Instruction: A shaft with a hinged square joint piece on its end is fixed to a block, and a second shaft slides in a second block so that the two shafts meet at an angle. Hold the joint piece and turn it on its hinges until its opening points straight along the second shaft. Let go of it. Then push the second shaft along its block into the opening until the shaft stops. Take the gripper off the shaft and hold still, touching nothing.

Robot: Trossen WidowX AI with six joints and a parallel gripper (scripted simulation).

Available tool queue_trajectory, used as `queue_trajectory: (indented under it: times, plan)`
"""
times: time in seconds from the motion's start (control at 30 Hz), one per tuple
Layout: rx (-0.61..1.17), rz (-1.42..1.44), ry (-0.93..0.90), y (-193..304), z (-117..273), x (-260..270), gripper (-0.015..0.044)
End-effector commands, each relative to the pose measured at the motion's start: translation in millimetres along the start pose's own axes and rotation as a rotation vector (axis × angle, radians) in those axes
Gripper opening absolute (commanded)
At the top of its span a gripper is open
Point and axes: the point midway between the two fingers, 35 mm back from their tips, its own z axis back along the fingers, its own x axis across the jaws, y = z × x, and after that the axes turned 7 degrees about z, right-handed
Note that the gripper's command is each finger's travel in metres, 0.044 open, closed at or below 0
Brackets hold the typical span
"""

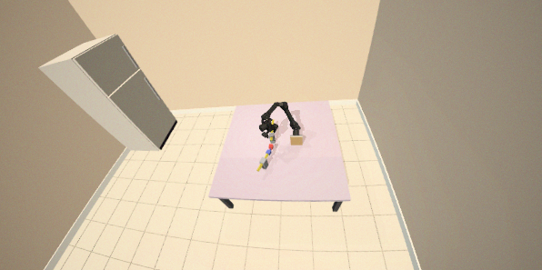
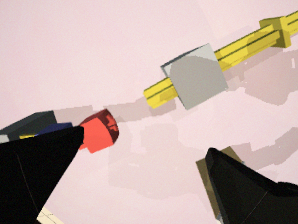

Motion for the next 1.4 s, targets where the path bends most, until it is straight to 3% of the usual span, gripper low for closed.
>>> queue_trajectory:
  times: [0.0,0.87,1.13,1.37]
  plan:
    - [0.003,-0.134,0.000,0,-4,-2,0.0440]
    - [0.031,-0.949,-0.022,-2,-14,-5,0.0440]
    - [0.032,-0.970,-0.022,-2,-17,-4,0.0440]
    - [0.032,-0.970,-0.023,-4,-50,-3,0.0440]
